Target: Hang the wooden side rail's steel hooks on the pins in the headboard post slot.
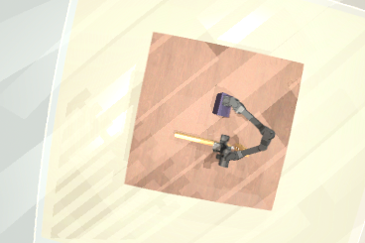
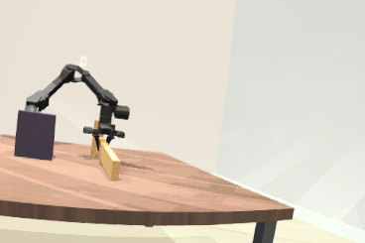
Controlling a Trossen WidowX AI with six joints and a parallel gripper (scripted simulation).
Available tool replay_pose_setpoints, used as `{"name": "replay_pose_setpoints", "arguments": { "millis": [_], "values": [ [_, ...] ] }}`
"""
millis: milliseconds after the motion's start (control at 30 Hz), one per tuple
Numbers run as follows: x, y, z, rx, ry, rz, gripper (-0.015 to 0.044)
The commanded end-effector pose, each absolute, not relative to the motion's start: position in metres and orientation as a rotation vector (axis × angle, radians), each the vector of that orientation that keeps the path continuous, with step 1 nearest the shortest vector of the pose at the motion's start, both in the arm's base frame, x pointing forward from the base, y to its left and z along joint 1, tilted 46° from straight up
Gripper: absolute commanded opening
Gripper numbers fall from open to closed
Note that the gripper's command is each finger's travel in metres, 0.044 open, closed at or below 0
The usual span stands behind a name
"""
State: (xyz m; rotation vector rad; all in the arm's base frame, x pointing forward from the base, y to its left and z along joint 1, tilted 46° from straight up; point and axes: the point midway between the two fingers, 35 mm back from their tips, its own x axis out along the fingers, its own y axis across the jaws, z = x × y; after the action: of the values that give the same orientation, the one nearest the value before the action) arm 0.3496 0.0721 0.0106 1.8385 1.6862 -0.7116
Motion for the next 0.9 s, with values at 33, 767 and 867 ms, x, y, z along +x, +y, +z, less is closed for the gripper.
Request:
{"name": "replay_pose_setpoints", "arguments": {
  "millis": [33, 767, 867],
  "values": [
    [0.3507, 0.0710, 0.0131, 1.849, 1.681, -0.713, 0.0000],
    [0.3507, 0.0726, 0.0150, 1.849, 1.681, -0.713, 0.0000],
    [0.3504, 0.0728, 0.0152, 1.849, 1.681, -0.713, 0.0000]
  ]
}}
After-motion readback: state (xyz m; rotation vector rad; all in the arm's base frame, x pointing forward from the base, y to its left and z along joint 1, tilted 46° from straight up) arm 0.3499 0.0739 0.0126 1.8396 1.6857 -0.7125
